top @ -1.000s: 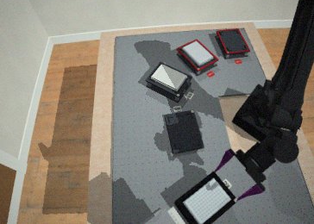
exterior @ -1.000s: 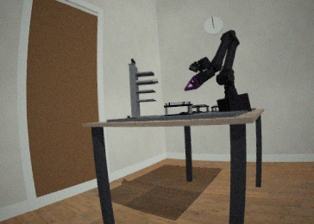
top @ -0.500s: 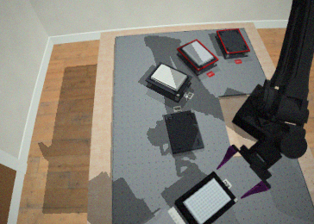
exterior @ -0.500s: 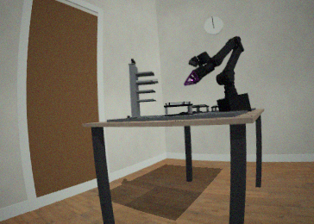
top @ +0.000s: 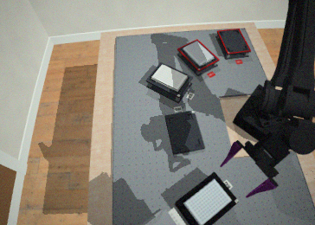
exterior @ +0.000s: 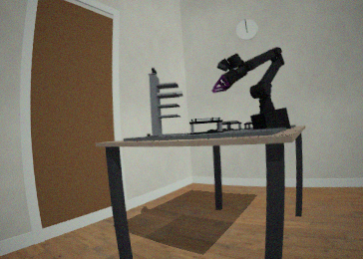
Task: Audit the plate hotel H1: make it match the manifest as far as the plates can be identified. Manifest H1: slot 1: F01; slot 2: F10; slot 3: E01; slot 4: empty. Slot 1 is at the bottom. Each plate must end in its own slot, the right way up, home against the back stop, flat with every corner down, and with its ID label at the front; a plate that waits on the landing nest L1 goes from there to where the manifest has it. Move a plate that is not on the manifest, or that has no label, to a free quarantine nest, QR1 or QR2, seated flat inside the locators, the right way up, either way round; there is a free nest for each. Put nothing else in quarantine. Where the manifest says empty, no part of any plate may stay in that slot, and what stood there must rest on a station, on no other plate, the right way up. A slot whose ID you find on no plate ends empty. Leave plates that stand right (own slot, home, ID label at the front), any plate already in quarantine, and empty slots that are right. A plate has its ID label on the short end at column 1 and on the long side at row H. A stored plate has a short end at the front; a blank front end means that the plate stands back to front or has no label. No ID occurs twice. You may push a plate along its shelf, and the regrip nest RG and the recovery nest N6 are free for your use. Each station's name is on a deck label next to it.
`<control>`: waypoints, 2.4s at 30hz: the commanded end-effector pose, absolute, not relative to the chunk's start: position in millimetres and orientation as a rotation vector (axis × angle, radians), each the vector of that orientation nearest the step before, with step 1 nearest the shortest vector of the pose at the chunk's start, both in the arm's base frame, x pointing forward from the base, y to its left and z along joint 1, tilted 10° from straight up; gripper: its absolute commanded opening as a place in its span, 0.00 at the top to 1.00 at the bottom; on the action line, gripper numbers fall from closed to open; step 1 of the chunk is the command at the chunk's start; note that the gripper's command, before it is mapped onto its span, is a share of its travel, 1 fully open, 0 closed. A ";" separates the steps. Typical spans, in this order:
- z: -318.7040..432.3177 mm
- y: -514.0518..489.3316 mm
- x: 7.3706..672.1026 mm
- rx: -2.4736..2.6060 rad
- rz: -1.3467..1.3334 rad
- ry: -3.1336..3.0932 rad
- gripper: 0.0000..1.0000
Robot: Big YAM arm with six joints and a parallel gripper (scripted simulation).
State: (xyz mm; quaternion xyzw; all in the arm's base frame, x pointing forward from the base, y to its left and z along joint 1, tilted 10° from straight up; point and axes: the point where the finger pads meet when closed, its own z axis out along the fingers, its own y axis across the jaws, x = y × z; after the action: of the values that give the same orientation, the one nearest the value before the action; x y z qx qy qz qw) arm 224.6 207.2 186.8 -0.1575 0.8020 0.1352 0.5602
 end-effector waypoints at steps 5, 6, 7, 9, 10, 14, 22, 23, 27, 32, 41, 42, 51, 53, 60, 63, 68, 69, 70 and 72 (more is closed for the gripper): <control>248.1 214.9 222.2 -0.331 0.389 1.840 0.00; 250.8 214.3 221.7 -0.331 0.389 1.840 0.00; 253.6 213.8 221.1 -0.331 0.389 1.840 0.00; 248.7 223.7 221.1 -0.419 0.358 1.858 0.00; 248.7 223.7 221.1 -0.419 0.358 1.858 0.00; 249.6 234.2 220.2 -0.498 0.347 1.869 0.00; 252.0 262.0 218.0 -0.710 0.314 1.892 0.00; 252.2 265.5 217.7 -0.736 0.309 1.894 0.00; 253.0 275.8 216.9 -0.817 0.296 1.898 0.00; 253.9 289.7 215.7 -0.924 0.278 1.902 0.00; 255.7 320.7 212.8 -1.167 0.233 1.899 0.00; 255.9 324.1 212.5 -1.194 0.228 1.898 0.00; 257.0 348.0 210.1 -1.384 0.191 1.883 0.00; 257.3 354.8 209.4 -1.438 0.179 1.877 0.00; 258.1 378.5 206.7 -1.629 0.139 1.847 0.00; 258.3 381.9 206.3 -1.656 0.133 1.842 0.00; 258.8 398.6 204.3 -1.792 0.102 1.813 0.00; 258.8 402.0 203.9 -1.819 0.096 1.806 0.00; 258.9 405.3 203.5 -1.846 0.090 1.799 0.00; 258.6 405.0 205.3 -1.896 0.075 1.789 0.00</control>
State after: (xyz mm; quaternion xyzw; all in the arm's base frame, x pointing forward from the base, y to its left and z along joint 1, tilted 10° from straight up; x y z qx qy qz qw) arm 202.9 387.5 228.8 -0.6750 0.6920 0.0288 0.2543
